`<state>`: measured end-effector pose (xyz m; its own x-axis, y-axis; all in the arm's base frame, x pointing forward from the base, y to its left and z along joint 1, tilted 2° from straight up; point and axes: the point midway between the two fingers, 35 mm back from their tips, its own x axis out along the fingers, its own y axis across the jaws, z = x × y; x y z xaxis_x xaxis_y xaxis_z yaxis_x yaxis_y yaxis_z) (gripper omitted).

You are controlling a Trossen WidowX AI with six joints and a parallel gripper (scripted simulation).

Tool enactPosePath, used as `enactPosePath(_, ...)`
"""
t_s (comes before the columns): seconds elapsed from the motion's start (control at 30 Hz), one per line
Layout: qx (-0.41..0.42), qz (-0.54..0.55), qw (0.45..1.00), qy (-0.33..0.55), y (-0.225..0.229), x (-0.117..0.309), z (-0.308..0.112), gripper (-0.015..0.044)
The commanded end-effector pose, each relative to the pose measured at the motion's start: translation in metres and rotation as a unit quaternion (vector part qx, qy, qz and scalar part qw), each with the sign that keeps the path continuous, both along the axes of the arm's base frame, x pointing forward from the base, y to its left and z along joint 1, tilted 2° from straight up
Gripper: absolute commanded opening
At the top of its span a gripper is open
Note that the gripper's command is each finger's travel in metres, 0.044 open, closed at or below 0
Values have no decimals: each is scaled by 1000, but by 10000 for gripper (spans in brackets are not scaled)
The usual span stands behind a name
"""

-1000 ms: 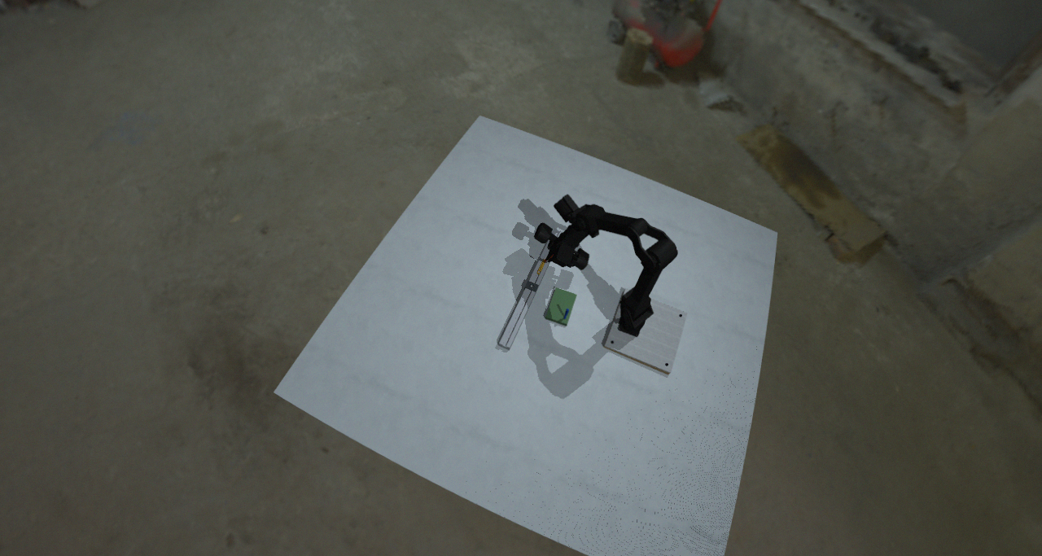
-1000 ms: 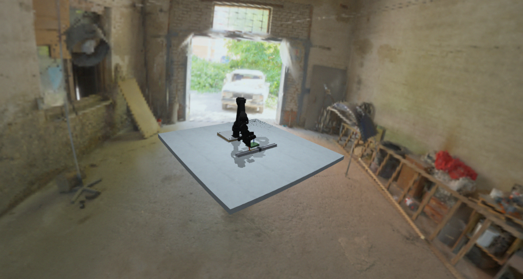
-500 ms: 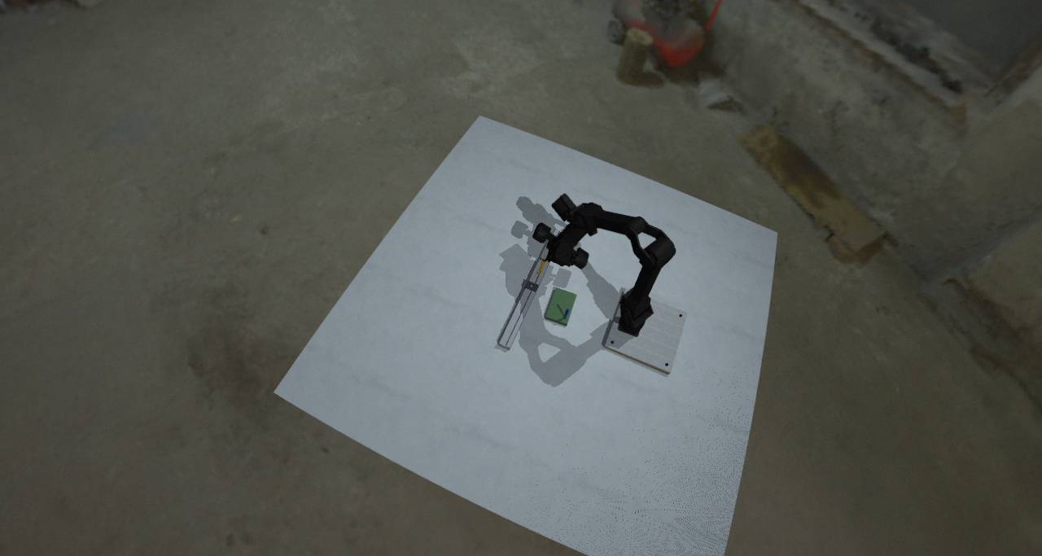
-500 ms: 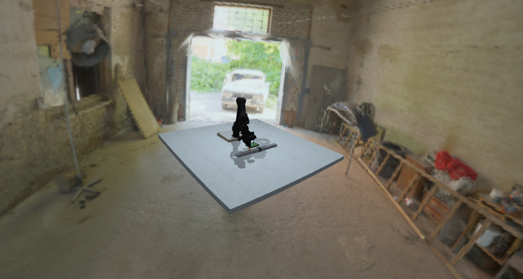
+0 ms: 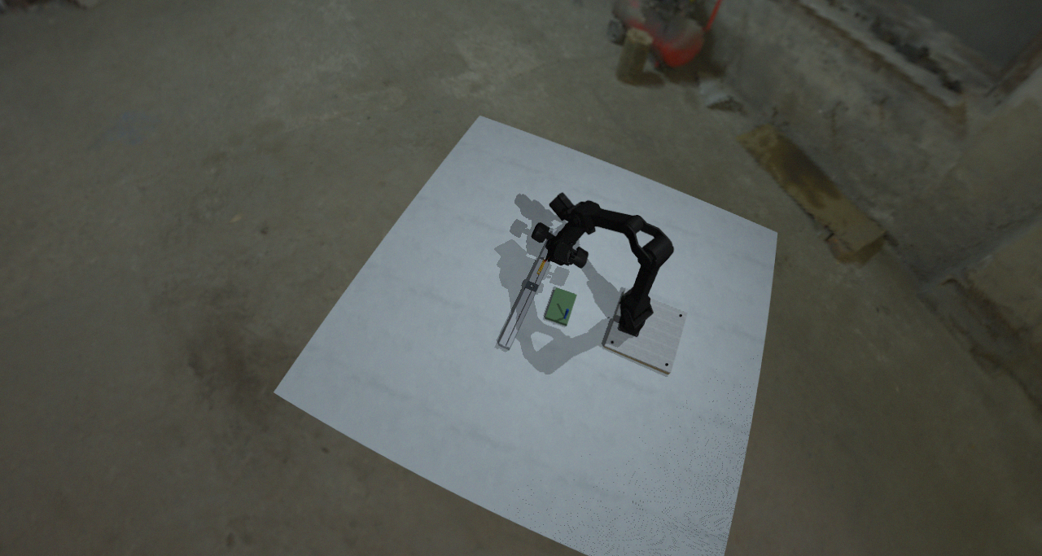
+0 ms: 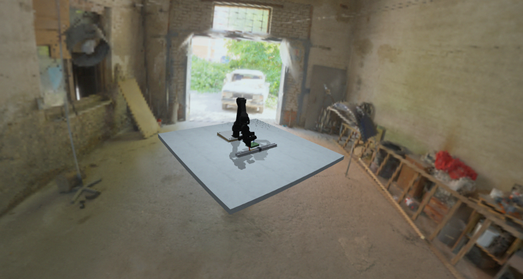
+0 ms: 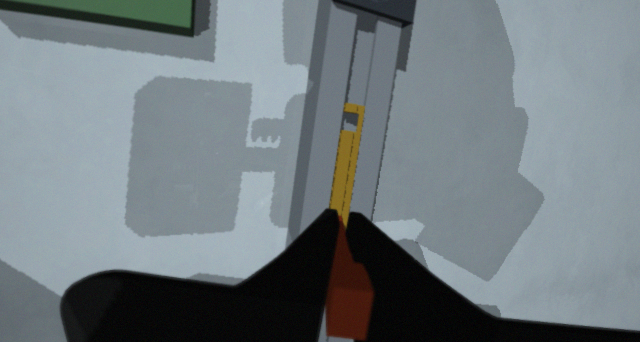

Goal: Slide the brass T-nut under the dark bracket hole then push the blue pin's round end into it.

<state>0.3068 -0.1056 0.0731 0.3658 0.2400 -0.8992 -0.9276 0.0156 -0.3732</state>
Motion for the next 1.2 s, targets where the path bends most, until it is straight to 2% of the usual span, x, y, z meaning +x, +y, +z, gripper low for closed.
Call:
enactPosePath(0.0, -1, -2, 1000, 4, -1, 2, 1, -150)
enactPosePath(1.17, -1, -2, 999, 40, -1, 6, 2, -150)
